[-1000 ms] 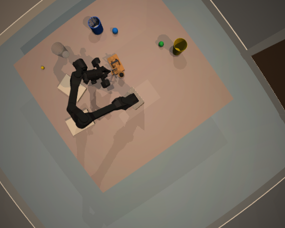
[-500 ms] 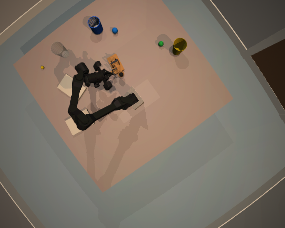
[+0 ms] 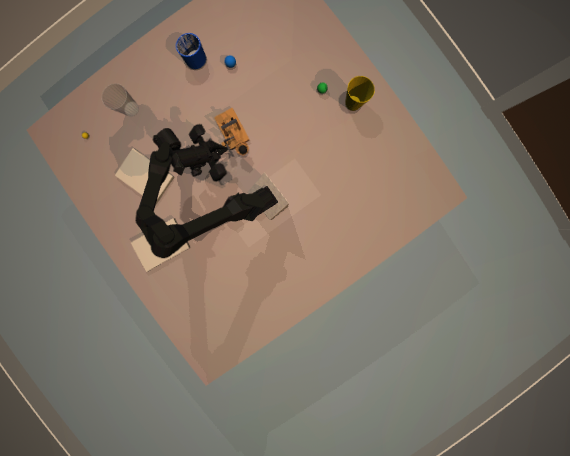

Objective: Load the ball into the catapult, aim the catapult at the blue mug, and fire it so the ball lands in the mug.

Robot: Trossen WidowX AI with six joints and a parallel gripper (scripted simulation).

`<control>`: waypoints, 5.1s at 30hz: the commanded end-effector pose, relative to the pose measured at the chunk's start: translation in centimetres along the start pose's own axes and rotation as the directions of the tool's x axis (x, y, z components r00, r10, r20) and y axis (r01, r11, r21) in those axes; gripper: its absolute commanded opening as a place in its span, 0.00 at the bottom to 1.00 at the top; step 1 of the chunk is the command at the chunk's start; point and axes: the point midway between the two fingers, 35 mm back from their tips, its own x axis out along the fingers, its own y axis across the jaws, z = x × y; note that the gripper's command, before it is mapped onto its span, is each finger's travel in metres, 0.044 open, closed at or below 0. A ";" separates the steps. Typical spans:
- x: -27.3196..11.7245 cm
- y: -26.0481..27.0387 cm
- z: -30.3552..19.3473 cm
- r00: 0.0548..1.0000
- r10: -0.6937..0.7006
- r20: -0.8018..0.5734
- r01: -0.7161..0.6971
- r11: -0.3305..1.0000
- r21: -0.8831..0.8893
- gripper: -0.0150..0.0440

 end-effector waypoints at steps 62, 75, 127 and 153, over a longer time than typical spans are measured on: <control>-5.2 0.2 2.2 1.000 -0.009 0.012 0.009 1.000 0.012 0.34; -5.9 -5.9 2.0 0.983 -0.074 0.165 0.015 0.942 0.336 0.92; -6.7 -30.1 -18.5 0.538 -0.606 0.586 -0.696 0.072 0.714 1.00; -6.6 -30.1 -18.4 0.541 -0.603 0.586 -0.694 0.072 0.716 1.00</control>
